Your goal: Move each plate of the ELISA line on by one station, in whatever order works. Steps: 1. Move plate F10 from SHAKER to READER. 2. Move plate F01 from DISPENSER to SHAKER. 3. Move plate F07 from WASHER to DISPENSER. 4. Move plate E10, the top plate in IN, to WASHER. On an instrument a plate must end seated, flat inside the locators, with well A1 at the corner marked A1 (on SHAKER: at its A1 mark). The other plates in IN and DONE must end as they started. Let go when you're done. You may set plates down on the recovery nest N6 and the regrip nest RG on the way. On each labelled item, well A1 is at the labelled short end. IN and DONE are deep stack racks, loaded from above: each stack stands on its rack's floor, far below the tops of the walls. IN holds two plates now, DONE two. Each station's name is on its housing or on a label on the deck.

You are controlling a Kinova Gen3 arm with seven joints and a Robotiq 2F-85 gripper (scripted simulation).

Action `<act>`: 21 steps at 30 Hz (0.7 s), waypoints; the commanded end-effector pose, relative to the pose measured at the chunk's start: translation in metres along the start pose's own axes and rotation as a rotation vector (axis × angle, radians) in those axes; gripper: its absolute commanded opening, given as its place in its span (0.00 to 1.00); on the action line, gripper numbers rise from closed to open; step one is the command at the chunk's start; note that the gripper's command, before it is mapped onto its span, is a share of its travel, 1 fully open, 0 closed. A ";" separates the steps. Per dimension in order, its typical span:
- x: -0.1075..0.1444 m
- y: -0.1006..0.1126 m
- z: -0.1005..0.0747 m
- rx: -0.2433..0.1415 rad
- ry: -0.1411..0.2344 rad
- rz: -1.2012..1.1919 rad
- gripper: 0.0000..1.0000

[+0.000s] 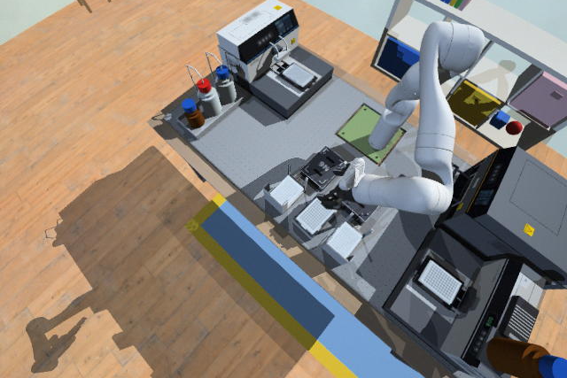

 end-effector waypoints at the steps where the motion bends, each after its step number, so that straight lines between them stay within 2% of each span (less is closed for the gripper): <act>1: 0.006 0.000 0.002 -0.032 0.002 0.017 1.00; 10: 0.023 0.001 0.007 -0.111 0.014 0.058 1.00; 12: 0.023 0.001 0.007 -0.111 0.014 0.058 1.00; 21: 0.039 0.003 0.013 -0.190 0.025 0.099 1.00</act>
Point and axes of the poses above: the point where the finger pads meet when closed, its own z axis out along the fingers, its own x axis across the jaws, y = z × x, the point moved 8 cm from there along -z, back along the fingers, and after that the axes turned 2 degrees about z, right-handed, at the moved point
